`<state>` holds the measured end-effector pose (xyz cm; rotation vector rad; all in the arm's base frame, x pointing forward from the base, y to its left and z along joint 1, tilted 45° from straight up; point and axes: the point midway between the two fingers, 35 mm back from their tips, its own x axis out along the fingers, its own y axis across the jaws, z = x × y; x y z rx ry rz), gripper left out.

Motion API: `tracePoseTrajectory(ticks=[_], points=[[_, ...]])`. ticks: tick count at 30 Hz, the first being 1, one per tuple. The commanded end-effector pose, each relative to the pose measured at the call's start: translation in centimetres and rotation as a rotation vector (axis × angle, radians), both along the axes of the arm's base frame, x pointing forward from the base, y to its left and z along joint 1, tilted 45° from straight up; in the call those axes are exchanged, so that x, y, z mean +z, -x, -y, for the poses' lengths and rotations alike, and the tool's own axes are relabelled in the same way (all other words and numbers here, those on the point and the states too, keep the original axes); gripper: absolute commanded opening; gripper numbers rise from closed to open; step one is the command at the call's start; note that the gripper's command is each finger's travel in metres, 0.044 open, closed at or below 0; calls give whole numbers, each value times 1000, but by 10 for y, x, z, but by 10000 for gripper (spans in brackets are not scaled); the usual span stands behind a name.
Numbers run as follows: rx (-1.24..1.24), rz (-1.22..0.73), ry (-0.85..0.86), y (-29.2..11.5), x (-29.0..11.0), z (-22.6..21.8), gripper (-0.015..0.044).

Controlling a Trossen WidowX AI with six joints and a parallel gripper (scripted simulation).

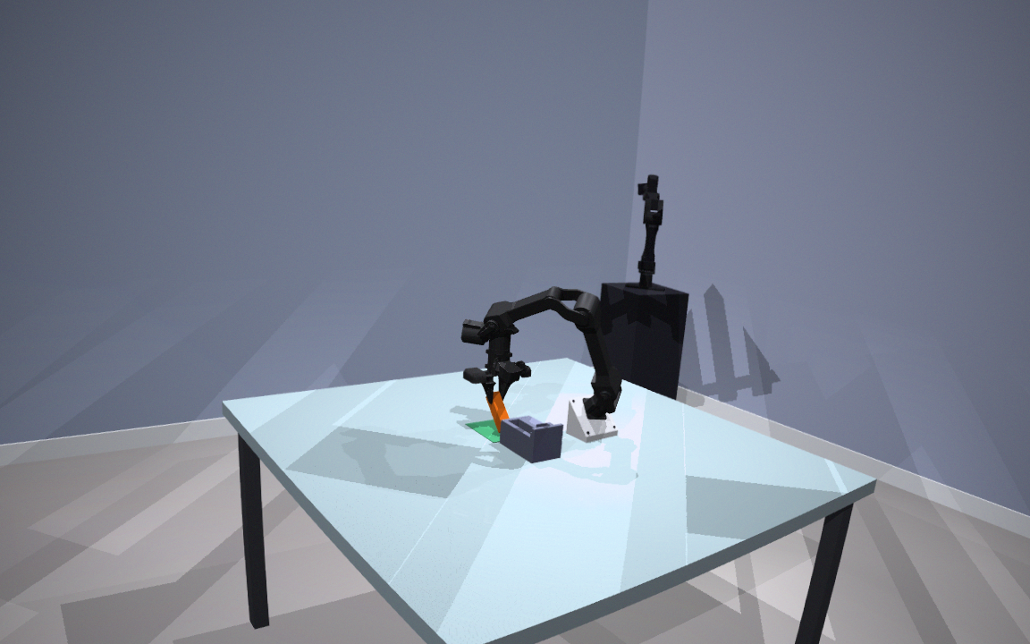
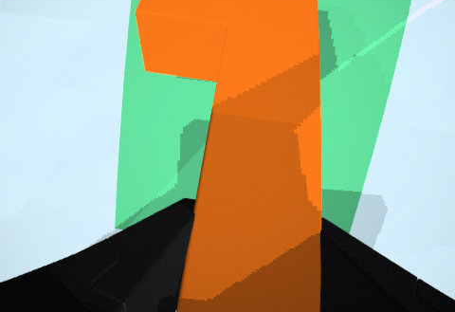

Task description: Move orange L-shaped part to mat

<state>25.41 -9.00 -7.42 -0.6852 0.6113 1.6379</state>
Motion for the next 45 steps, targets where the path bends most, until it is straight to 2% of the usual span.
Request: tracePoseTrajectory(ticks=[1,3,13,18,23,45], points=[[-5,-1,-2,0,0,-1,0],[0,-1,-1,0,0,0,0],[0,-1,0,0,1,1,263],[-3,-1,1,-8,28,29,394],[-5,-2,0,-11,63,59,400],[-18,6,7,-12,59,58,400]])
